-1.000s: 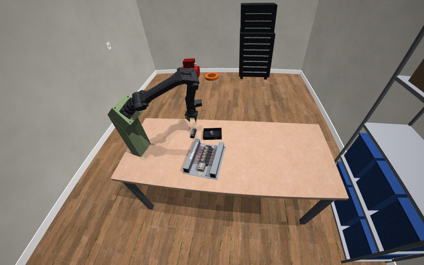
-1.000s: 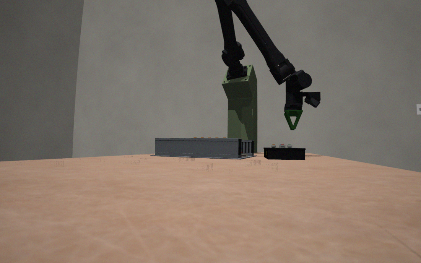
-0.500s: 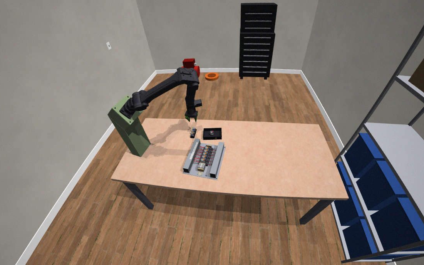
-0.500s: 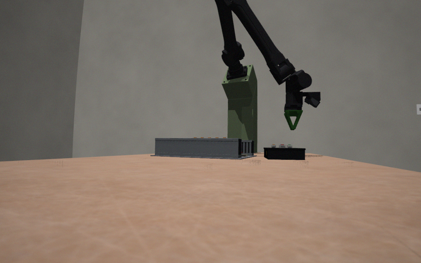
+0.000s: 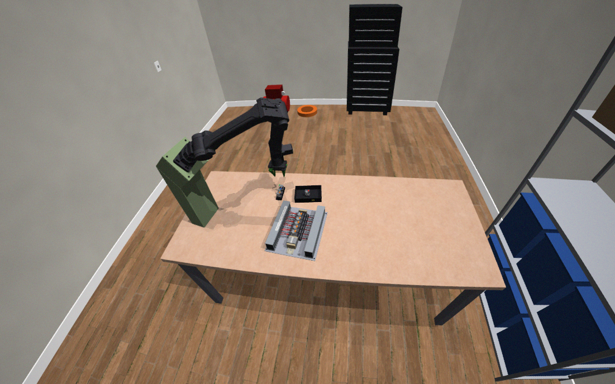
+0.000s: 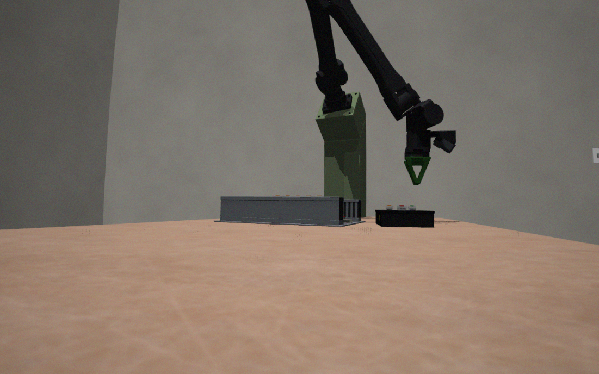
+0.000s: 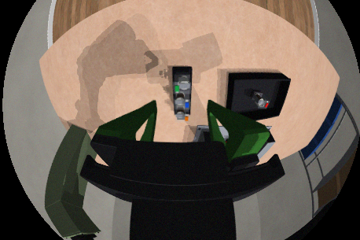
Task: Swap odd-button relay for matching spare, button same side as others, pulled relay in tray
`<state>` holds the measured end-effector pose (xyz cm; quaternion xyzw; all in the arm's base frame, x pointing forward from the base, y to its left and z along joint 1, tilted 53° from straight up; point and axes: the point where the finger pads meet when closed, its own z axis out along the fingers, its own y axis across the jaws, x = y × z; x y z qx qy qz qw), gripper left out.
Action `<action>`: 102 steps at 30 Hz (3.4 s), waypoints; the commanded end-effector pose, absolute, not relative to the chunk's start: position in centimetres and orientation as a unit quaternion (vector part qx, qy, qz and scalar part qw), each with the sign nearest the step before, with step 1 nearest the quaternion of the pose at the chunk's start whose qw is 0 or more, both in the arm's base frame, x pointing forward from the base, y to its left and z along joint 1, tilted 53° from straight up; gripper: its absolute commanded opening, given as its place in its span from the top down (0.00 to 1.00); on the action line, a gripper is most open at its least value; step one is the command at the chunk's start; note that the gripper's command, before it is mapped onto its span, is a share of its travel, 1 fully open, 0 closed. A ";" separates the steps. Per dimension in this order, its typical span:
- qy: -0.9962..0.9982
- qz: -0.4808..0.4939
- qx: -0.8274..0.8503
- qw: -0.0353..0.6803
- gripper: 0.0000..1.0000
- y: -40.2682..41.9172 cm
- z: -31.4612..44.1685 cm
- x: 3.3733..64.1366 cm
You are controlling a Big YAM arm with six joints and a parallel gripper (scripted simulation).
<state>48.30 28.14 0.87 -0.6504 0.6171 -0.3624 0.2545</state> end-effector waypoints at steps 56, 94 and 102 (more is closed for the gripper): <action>0.612 -0.362 -0.651 0.264 0.41 20.4 2.1 48.9; 0.611 -0.359 -0.653 0.267 0.41 21.4 2.5 48.7; 0.610 -0.360 -0.653 0.269 0.41 21.6 2.6 48.7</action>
